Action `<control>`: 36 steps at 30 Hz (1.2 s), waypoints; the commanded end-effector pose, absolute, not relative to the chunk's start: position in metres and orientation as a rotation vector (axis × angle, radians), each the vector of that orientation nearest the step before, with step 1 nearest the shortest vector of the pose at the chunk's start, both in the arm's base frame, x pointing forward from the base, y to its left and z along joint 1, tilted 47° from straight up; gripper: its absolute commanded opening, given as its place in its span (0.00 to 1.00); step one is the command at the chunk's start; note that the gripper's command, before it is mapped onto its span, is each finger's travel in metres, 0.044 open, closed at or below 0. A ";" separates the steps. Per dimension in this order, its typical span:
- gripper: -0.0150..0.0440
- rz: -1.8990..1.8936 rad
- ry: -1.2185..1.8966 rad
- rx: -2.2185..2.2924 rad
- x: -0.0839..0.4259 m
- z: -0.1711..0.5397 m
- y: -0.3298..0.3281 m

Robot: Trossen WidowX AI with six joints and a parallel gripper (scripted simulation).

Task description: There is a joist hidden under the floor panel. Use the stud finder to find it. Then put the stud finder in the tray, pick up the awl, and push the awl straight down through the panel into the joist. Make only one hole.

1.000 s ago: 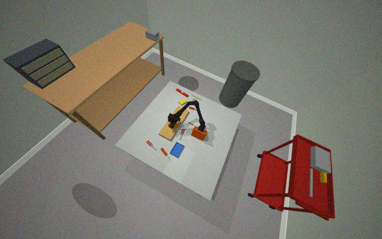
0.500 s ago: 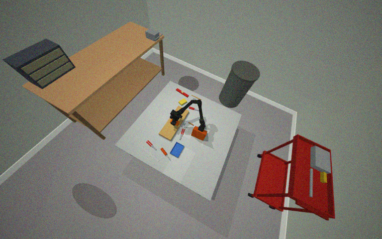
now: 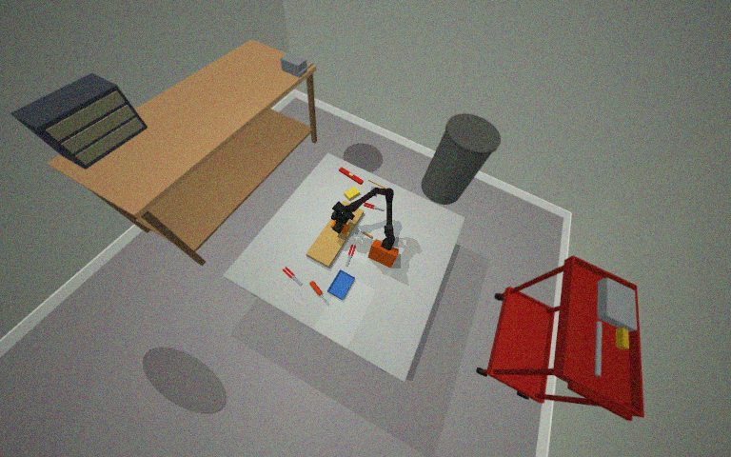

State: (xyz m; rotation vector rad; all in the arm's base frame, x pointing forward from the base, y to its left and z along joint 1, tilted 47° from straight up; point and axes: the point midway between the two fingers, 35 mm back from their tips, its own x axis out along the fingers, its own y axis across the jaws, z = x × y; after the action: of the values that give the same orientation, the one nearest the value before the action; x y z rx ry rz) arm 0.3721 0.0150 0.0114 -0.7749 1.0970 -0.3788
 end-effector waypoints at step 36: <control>0.25 -0.390 1.092 -0.775 0.383 0.106 -0.075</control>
State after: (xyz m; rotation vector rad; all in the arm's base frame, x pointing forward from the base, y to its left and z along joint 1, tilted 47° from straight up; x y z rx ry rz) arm 0.3820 -0.0648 0.0962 -0.7812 1.0966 -0.3766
